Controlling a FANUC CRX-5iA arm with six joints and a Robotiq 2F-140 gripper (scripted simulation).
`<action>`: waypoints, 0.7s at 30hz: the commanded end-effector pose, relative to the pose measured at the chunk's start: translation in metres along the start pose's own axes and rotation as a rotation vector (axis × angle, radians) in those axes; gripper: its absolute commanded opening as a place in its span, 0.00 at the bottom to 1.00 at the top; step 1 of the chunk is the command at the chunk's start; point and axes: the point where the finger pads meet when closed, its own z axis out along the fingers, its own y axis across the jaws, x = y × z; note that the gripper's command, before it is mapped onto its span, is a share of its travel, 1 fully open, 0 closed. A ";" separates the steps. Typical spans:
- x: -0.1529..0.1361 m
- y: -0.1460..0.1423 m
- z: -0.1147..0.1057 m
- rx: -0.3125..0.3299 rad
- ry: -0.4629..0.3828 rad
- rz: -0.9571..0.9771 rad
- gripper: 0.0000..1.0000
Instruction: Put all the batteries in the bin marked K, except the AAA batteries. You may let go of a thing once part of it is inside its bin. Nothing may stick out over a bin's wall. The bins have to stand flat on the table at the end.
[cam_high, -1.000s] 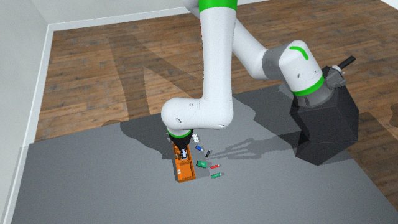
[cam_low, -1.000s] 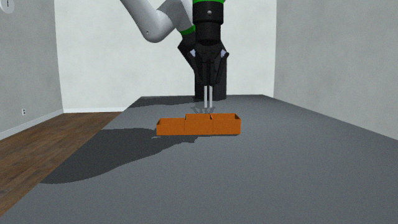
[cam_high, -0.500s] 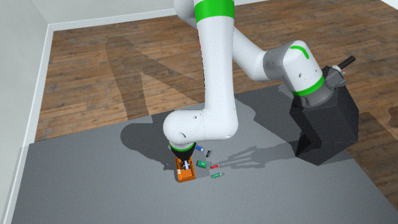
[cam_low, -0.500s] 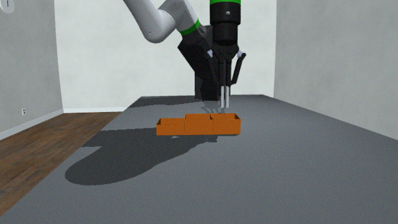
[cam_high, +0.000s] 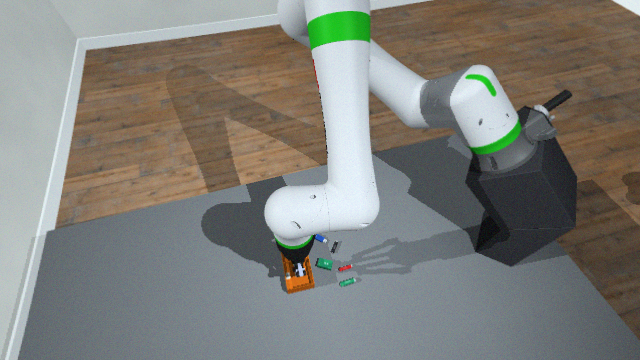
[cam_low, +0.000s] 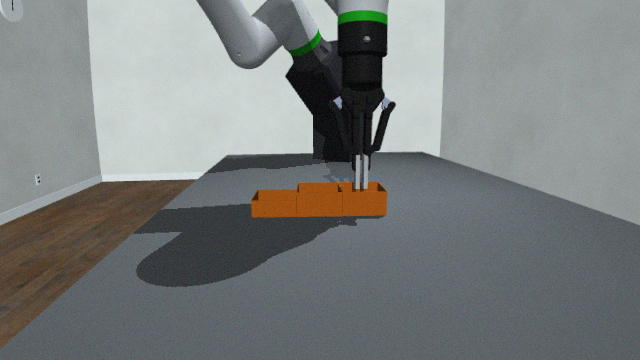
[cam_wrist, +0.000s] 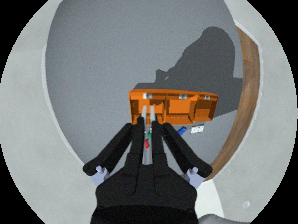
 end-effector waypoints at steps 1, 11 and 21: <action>0.000 0.000 0.011 0.000 0.001 0.000 0.05; 0.000 0.000 0.027 0.000 0.001 0.000 0.05; 0.000 0.000 0.027 0.000 0.001 0.000 0.05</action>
